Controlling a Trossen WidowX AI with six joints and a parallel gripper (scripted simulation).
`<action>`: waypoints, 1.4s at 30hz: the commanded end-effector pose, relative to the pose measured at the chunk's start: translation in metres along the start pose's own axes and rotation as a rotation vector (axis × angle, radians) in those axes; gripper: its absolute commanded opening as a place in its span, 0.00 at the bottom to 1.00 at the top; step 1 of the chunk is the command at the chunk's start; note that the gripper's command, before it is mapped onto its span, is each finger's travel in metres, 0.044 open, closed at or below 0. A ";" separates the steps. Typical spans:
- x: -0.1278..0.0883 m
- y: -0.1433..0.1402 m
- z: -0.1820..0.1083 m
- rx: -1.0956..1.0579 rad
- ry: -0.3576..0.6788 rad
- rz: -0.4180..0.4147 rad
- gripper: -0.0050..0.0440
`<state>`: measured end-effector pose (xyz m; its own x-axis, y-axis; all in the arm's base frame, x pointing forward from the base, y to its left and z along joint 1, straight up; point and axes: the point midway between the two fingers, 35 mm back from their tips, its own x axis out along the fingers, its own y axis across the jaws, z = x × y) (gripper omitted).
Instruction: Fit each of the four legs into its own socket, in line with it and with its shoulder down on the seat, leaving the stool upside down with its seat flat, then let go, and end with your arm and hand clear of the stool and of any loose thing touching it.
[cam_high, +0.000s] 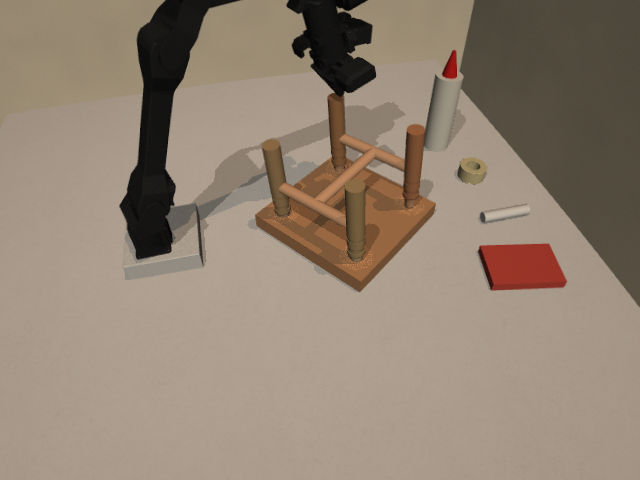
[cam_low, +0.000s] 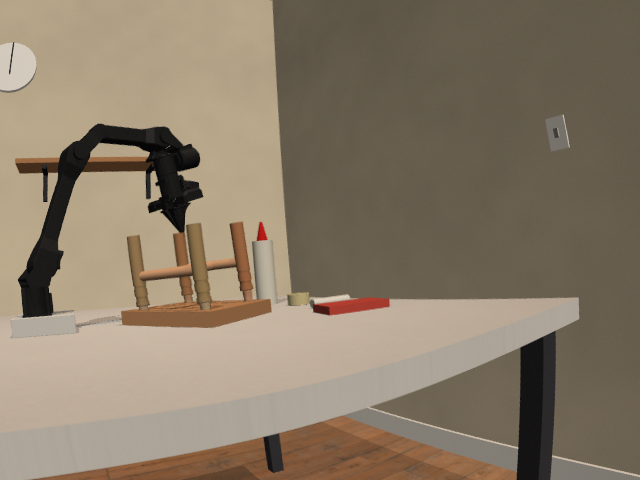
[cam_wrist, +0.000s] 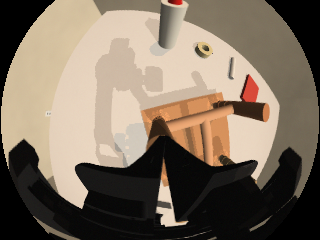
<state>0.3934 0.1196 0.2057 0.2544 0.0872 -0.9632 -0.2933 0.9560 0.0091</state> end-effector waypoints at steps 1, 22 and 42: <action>0.012 -0.001 -0.003 0.000 0.017 -0.004 0.10; 0.026 -0.001 -0.007 0.000 0.017 -0.004 0.10; 0.031 -0.001 -0.008 0.000 0.013 -0.004 0.10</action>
<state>0.3944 0.1304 0.1968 0.2987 0.1261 -0.9460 -0.3161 0.9484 0.0266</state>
